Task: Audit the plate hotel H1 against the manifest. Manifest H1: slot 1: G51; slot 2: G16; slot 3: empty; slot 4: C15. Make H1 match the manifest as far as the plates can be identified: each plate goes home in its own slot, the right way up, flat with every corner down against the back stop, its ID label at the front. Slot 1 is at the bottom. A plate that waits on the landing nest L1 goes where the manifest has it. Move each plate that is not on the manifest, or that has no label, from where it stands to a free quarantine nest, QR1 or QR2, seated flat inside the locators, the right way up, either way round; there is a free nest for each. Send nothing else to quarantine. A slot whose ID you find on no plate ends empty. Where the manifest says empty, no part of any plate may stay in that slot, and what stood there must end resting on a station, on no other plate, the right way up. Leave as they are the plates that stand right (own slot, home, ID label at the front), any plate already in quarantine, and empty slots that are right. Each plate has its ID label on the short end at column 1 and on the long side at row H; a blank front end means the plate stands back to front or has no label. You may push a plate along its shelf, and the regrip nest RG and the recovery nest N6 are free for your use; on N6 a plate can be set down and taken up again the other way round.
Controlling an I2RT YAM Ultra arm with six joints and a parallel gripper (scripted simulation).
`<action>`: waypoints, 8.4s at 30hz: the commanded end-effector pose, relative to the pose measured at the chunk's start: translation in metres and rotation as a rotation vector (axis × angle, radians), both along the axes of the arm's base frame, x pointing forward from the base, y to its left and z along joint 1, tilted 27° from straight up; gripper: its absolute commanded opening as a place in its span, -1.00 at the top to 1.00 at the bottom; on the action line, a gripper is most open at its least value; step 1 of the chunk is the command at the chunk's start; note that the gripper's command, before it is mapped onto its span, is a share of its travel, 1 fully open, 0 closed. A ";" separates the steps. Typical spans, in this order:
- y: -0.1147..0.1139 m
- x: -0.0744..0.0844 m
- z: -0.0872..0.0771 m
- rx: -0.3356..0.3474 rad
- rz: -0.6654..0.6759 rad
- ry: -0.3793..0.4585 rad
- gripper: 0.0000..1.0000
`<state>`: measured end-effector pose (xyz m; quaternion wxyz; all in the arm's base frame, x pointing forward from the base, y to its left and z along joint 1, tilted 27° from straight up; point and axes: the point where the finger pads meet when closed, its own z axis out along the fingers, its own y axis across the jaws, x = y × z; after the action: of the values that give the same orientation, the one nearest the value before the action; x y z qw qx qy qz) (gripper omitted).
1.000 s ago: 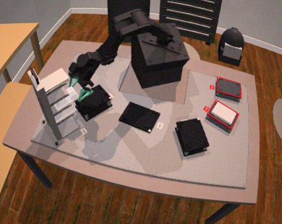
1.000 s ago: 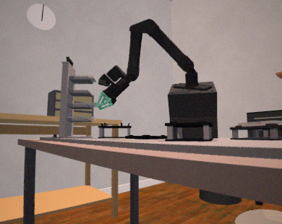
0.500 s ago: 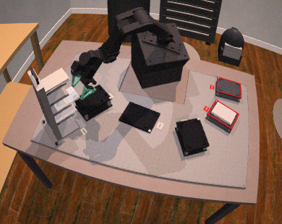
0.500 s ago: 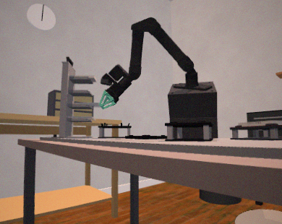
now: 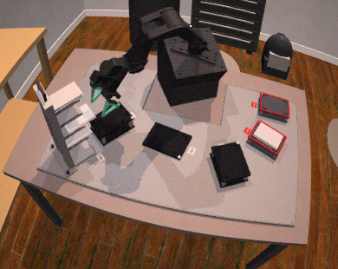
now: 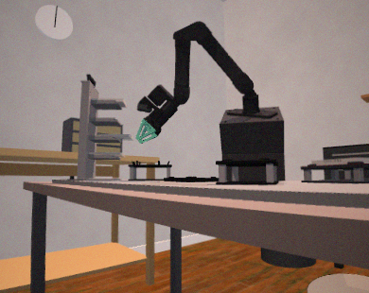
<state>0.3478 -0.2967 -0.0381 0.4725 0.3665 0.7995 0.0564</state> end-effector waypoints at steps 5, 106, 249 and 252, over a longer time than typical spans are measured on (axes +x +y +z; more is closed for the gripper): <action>-0.005 -0.007 0.013 -0.044 -0.014 -0.034 -1.00; 0.013 -0.026 0.006 -0.044 -0.014 -0.033 1.00; -0.041 0.036 0.021 -0.045 -0.014 -0.035 1.00; -0.042 0.038 0.021 -0.045 -0.014 -0.035 1.00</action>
<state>0.3833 -0.3304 -0.0260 0.4849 0.3620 0.7946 0.0506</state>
